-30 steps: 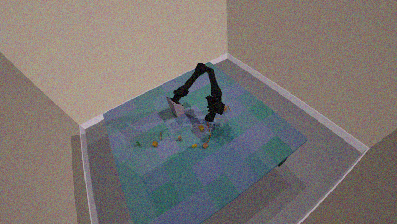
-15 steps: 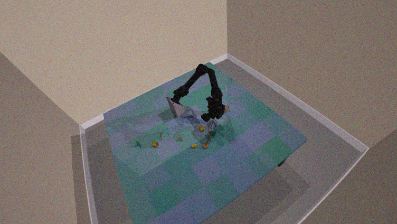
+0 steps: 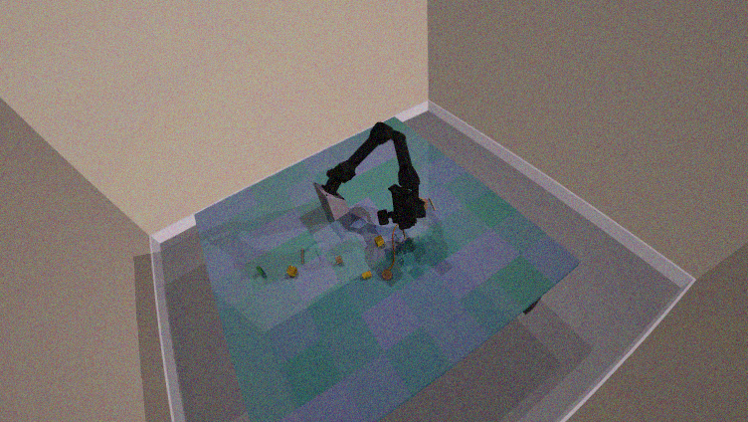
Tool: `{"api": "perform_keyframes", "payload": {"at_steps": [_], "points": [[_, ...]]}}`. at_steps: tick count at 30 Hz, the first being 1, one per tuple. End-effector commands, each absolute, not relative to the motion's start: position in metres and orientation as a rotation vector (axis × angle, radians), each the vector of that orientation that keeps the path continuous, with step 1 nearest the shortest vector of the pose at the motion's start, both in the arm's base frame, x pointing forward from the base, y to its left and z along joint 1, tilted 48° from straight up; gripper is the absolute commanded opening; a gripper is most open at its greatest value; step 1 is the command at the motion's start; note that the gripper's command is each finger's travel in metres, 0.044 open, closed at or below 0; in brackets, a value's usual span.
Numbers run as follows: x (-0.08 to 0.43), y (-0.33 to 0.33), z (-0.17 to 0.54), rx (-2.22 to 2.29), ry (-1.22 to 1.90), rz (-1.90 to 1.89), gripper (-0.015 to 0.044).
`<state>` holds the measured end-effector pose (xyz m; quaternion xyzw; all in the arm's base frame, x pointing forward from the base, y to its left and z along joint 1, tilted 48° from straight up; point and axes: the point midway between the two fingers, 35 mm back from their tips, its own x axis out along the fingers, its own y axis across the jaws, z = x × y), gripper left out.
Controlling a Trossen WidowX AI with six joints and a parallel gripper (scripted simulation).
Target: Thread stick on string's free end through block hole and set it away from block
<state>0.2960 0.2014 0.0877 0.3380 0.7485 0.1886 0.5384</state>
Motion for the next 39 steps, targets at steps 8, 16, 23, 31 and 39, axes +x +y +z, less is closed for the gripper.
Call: {"api": "perform_keyframes", "payload": {"at_steps": [8,16,23,31,39], "points": [[0.305,0.200,0.085,1.078,1.892,0.099,0.0000],[0.311,0.198,0.082,1.270,1.946,-0.179,0.0000],[0.316,0.197,0.079,1.431,1.969,-0.436,0.0000],[0.322,0.196,0.076,1.592,1.967,-0.718,0.0000],[0.322,0.197,0.077,1.595,1.966,-0.725,0.0000]]}}
